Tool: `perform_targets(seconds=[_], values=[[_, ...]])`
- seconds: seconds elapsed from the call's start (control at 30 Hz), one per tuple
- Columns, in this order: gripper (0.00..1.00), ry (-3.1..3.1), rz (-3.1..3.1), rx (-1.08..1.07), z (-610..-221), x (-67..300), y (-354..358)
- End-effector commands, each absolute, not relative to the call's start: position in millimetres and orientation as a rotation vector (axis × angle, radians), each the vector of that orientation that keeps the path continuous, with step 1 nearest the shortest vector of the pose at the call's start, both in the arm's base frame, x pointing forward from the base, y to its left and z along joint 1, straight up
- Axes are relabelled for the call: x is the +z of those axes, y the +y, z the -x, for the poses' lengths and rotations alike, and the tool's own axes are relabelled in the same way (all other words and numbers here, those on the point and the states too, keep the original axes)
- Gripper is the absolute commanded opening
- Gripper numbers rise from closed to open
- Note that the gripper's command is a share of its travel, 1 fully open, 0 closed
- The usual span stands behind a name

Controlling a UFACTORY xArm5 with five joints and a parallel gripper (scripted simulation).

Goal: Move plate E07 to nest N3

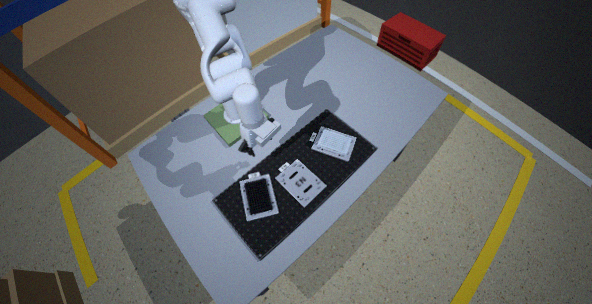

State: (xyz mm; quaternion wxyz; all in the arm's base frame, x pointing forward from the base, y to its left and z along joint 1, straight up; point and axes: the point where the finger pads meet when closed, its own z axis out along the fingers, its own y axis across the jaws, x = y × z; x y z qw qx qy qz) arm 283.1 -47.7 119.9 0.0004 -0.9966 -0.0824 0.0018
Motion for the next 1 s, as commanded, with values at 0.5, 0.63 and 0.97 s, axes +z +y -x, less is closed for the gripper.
perform_targets(seconds=[0.5, 0.63, 0.97], values=[[1.0, -0.716, 3.056, -0.001, -301, 121, 41], [1.0, -0.716, 3.056, -0.001, -305, 121, 61], [1.0, -0.716, 3.056, -0.001, -312, 121, 100]])
